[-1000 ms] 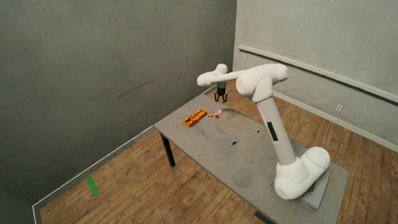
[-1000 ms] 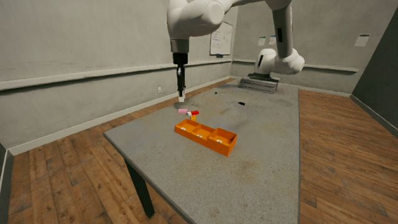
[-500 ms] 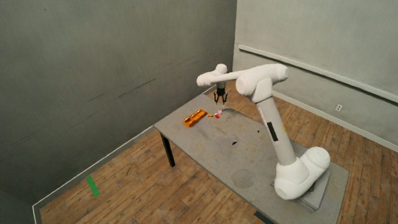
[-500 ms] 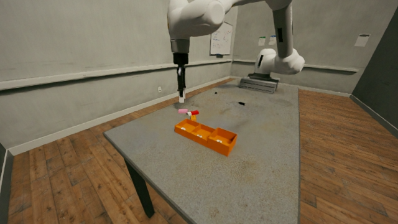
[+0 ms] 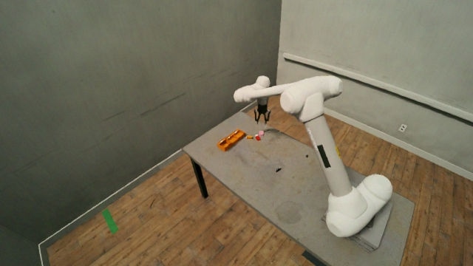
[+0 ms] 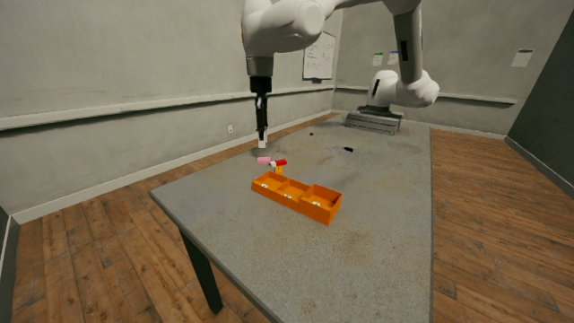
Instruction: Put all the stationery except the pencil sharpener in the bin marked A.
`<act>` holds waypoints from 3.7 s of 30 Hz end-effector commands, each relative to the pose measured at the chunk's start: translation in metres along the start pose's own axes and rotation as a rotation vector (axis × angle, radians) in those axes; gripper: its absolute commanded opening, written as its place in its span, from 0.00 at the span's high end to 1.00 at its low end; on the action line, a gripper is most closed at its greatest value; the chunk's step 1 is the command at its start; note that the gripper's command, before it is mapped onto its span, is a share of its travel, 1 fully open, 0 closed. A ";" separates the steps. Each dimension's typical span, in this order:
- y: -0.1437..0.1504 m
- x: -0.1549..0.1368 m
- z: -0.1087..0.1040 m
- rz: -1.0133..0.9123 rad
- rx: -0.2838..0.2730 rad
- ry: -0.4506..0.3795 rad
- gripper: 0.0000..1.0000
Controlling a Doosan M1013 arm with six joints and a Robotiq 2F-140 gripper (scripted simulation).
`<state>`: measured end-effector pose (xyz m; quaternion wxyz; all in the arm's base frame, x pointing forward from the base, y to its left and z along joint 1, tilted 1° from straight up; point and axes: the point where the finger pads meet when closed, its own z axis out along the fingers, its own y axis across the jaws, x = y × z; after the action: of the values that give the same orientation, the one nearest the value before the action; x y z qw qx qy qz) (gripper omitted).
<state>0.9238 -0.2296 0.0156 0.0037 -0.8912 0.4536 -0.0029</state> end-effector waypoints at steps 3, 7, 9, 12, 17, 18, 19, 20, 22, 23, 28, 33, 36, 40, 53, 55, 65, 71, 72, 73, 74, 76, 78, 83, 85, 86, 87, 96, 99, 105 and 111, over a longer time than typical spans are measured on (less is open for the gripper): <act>0.000 0.000 0.000 0.000 0.000 0.000 0.60; 0.000 0.000 0.000 0.000 0.000 0.000 0.60; 0.000 0.000 0.008 0.000 0.000 0.000 0.60; 0.000 0.000 0.020 0.000 0.000 0.000 0.60; 0.000 0.000 0.032 0.000 0.000 0.000 0.60; 0.000 0.000 0.036 0.000 0.000 0.000 0.60; 0.000 0.000 0.040 0.000 0.000 0.000 0.60; 0.000 0.000 0.044 0.000 0.000 0.000 0.60; 0.000 0.000 0.052 0.000 0.000 0.000 0.60; 0.000 0.000 0.056 0.000 0.000 0.000 0.60; 0.000 0.000 0.059 0.000 0.000 0.000 0.60; 0.000 0.000 0.064 0.000 0.000 0.000 0.60; 0.000 0.000 0.067 0.000 0.000 0.000 0.60; 0.000 0.000 0.070 0.000 0.000 0.000 0.60; 0.000 0.000 0.070 0.000 0.000 0.000 0.71; 0.000 0.000 0.070 0.000 0.000 0.000 0.71; 0.000 0.000 0.070 0.000 0.000 0.000 0.71; 0.000 0.000 0.070 0.000 0.000 0.000 0.71; 0.000 0.000 0.070 0.000 0.000 0.000 0.71; 0.000 0.000 0.070 0.000 0.000 0.000 0.71; 0.000 0.000 0.070 0.000 0.000 0.000 0.71; 0.000 0.000 0.070 0.000 0.000 0.000 0.71; 0.000 0.000 0.070 0.000 0.000 0.000 0.71; 0.000 0.000 0.060 0.000 0.000 0.000 0.71; 0.000 0.000 0.060 0.000 0.000 0.000 0.71; 0.000 0.000 0.056 0.000 0.000 0.000 0.71; 0.000 0.000 0.053 0.000 0.000 0.000 0.71; 0.000 0.000 0.023 0.000 0.000 0.000 0.71; 0.000 0.000 0.013 0.000 0.000 0.000 0.71; 0.000 0.000 0.010 0.000 0.000 0.000 0.71; 0.000 0.000 0.010 0.000 0.000 0.000 0.71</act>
<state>0.9240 -0.2296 0.0055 0.0037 -0.8912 0.4536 -0.0029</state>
